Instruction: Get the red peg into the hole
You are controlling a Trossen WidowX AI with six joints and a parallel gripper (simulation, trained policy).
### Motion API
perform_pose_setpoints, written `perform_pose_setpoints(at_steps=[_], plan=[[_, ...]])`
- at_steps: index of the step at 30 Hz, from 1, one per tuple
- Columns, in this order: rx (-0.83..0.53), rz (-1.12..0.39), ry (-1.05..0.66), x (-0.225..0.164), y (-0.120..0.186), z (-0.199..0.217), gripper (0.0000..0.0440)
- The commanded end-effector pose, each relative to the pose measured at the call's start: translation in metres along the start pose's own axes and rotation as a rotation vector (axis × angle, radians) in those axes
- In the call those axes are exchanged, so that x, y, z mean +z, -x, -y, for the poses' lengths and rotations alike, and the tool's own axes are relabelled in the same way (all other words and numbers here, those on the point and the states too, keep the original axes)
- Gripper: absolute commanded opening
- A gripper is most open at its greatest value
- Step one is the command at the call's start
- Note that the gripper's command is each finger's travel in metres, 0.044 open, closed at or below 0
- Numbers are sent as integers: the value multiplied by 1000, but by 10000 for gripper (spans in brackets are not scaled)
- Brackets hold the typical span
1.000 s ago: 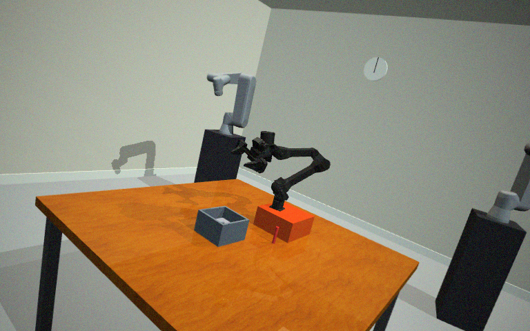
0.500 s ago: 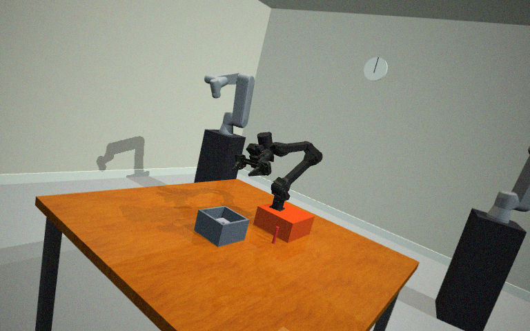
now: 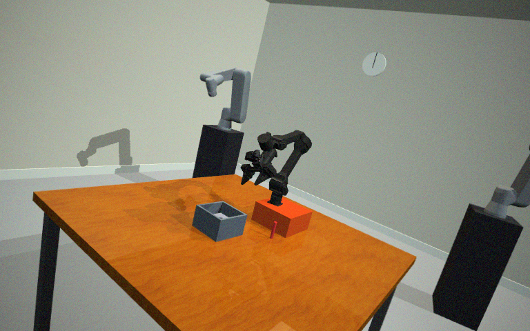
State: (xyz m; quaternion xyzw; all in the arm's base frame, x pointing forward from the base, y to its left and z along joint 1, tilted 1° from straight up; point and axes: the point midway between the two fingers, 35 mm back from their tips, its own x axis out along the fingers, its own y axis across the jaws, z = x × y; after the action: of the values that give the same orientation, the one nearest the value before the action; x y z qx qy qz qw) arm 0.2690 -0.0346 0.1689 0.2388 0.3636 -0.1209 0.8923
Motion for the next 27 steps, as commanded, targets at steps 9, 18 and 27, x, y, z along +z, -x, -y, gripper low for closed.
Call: perform_pose_setpoints(at_steps=[9,18,27], plan=[[-173,-247,-181,-54,-9,-20,440],[-361,-380,-249,-97,-8,-28,440],[-527,-443,-287,-130,-12,-29,440]])
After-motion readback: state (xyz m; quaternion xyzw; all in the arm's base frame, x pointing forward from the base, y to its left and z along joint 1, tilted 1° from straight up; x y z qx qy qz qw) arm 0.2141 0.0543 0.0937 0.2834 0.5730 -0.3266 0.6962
